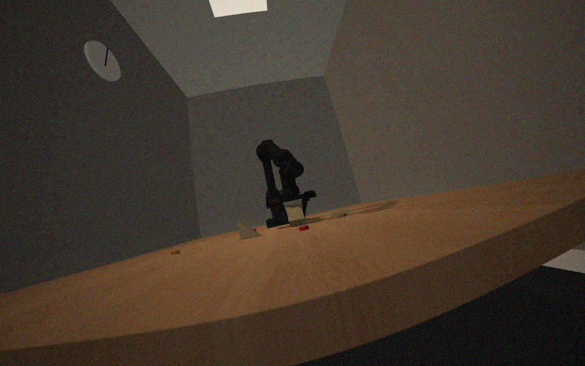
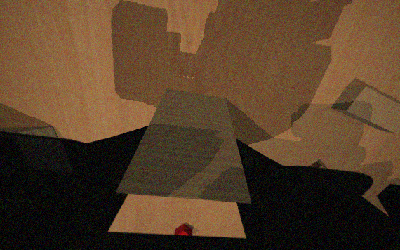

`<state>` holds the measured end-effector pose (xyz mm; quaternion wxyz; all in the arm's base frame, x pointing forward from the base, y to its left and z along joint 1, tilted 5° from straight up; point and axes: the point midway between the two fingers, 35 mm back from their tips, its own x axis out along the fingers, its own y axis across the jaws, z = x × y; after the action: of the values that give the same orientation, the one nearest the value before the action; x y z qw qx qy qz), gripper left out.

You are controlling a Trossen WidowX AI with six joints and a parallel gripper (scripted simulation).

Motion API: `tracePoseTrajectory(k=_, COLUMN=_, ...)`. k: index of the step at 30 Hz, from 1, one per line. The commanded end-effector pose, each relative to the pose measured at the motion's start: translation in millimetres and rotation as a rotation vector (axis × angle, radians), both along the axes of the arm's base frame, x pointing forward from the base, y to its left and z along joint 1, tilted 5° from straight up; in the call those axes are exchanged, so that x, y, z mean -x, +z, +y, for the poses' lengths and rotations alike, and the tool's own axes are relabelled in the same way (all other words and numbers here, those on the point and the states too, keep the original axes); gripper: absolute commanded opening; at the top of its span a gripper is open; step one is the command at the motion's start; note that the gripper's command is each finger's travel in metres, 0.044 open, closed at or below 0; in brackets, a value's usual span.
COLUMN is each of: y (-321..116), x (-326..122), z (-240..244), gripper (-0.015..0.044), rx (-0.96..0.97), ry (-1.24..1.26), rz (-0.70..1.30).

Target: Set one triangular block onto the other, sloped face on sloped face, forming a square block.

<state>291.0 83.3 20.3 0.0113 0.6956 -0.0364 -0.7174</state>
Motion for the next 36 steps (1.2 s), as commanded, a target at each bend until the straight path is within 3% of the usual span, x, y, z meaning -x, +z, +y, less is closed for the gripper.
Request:
tracePoseTrajectory(k=1, y=4.2, x=5.7, z=0.2, gripper=0.0000, rx=0.004, ry=0.000, rz=-0.097)
tracePoseTrajectory(k=34, y=2.9, x=65.5, z=4.0, gripper=0.0000, rx=0.037, ry=0.057, rz=-0.939)
tracePoseTrajectory(k=36, y=2.9, x=61.0, z=4.3, gripper=0.0053, rx=0.041, ry=0.064, rz=-0.868)
